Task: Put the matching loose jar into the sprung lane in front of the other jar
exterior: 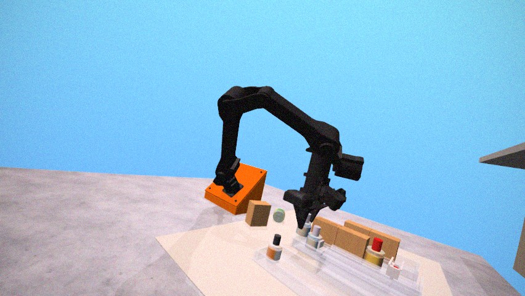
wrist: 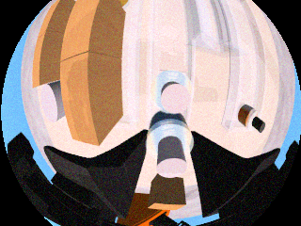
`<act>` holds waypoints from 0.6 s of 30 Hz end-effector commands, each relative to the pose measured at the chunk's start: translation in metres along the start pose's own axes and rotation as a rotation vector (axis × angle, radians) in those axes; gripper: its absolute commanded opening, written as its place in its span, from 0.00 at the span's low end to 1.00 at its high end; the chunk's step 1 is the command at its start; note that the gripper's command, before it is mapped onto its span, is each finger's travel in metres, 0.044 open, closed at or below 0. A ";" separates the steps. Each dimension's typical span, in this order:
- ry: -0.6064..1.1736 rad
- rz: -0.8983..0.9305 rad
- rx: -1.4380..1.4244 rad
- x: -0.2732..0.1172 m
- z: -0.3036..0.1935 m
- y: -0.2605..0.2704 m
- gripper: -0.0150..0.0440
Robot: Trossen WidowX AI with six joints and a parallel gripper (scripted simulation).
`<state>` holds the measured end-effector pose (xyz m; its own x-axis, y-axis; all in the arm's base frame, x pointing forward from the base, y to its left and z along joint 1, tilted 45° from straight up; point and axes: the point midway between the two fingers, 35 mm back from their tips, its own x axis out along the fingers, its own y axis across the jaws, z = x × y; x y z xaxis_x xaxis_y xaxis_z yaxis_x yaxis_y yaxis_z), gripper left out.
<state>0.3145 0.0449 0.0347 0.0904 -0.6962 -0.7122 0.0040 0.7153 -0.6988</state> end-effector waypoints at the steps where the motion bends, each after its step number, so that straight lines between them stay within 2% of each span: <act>1: -0.027 -0.001 0.011 -0.004 0.010 -0.001 0.25; 18: -0.027 -0.002 0.011 -0.007 0.016 -0.001 0.25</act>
<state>0.3205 0.0472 0.0370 0.0891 -0.6964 -0.7121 0.0018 0.7151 -0.6990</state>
